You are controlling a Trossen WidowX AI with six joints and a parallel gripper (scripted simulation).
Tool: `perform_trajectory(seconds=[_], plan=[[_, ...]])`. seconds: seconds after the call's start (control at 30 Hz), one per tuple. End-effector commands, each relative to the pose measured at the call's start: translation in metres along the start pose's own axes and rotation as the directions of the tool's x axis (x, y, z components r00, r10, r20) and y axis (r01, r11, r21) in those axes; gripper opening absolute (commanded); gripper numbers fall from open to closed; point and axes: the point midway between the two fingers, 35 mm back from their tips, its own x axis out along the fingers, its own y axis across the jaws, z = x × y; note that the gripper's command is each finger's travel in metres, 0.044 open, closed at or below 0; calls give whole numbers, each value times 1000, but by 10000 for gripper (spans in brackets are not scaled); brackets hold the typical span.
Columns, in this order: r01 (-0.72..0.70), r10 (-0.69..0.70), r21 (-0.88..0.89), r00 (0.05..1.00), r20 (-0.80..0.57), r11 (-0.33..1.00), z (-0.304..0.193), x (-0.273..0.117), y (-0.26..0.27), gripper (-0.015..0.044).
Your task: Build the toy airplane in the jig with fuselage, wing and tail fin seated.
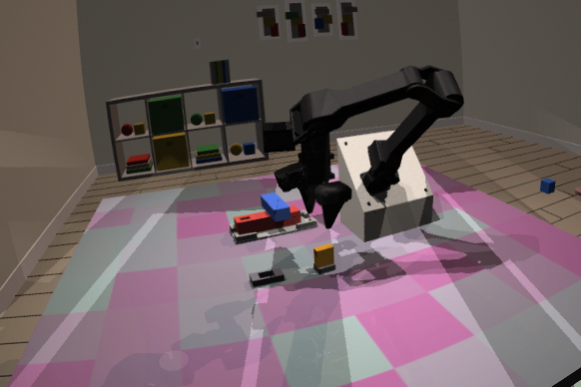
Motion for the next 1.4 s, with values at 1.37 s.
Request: perform_trajectory(seconds=[1.37], plan=[[-14,14,-1,1000,-9,1000,-6,95,6,440]])
